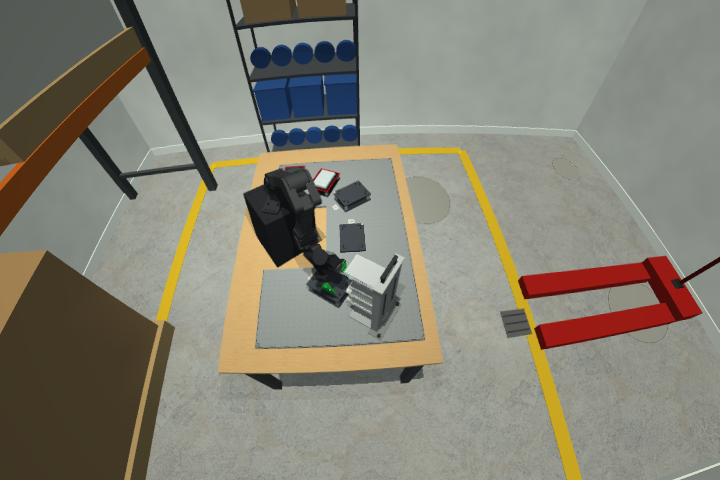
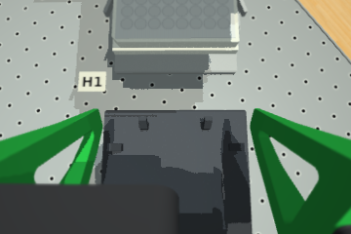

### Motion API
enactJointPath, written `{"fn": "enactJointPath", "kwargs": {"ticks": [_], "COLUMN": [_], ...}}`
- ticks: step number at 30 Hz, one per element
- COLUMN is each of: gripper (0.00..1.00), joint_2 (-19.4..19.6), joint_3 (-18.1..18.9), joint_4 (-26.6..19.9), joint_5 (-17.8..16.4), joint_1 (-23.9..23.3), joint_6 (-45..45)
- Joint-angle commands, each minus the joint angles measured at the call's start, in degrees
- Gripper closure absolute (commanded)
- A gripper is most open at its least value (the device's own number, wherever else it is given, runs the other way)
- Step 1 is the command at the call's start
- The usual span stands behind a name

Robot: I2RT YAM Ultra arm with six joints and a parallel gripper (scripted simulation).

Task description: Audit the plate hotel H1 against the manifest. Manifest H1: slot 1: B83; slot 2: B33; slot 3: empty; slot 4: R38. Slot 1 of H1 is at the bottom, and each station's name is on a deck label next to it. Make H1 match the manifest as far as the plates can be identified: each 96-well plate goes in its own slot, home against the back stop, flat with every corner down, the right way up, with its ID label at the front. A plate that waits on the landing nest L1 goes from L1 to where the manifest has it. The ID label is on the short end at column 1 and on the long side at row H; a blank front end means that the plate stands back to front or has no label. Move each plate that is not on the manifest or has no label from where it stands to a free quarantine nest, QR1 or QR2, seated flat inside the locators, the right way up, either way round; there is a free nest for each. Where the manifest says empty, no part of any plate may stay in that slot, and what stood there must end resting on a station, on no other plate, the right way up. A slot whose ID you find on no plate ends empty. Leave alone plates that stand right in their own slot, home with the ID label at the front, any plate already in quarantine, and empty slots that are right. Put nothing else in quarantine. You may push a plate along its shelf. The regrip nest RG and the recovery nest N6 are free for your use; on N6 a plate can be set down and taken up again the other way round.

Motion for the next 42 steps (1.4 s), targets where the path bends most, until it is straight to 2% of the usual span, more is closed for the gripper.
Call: {"fn": "enactJointPath", "kwargs": {"ticks": [1,13,14,15,28,42], "gripper": [0.0,0.0,0.0,0.0,0.0,0.0], "joint_2": [-0.48,-0.48,-1.1,-1.17,-1.35,-4.55], "joint_3": [0.43,0.43,0.23,-1.46,-5.15,-10.2], "joint_4": [0.23,0.23,1.24,1.54,4.73,6.14], "joint_5": [-0.14,-0.14,-0.57,-0.66,-1.71,-3.02], "joint_1": [0.08,0.08,-0.07,-0.64,-2.28,-4.26], "joint_6": [0.17,0.17,0.2,-0.11,-1.59,-3.2]}}
